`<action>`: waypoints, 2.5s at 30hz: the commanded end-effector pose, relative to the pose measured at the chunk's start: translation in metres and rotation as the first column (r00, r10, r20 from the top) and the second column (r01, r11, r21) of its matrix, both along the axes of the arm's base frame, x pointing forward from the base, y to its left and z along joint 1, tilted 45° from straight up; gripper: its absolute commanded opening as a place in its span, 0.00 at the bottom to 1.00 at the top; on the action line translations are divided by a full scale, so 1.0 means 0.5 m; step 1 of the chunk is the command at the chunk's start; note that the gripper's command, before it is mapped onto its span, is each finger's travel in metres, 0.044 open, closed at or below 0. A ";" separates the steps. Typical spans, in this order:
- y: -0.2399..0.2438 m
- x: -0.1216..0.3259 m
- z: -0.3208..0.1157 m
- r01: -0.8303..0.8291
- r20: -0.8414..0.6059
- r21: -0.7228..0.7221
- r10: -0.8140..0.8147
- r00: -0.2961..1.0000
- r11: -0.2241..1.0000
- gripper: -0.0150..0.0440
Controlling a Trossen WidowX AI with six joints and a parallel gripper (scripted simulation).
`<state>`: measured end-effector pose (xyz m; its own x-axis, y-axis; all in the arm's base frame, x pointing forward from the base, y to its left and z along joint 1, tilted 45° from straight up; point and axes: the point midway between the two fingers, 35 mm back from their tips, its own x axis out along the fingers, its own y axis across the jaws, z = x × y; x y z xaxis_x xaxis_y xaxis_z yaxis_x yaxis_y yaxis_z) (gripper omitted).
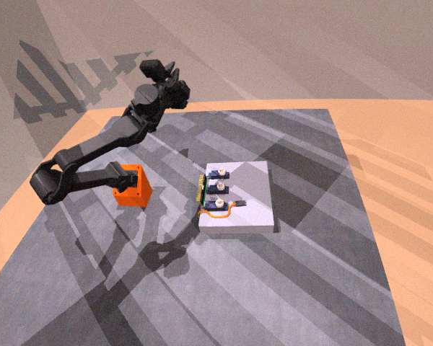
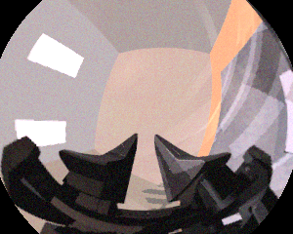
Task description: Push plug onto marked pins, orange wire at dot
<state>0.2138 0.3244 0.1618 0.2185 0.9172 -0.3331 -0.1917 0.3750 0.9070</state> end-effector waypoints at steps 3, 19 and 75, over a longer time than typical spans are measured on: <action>-0.047 0.056 0.034 0.091 0.143 -0.008 -0.089 0.986 0.996 0.45; -0.206 0.175 0.127 0.358 0.499 -0.036 -0.293 0.816 0.933 0.45; -0.665 0.340 0.166 0.808 0.776 -0.547 -0.227 0.588 0.220 0.45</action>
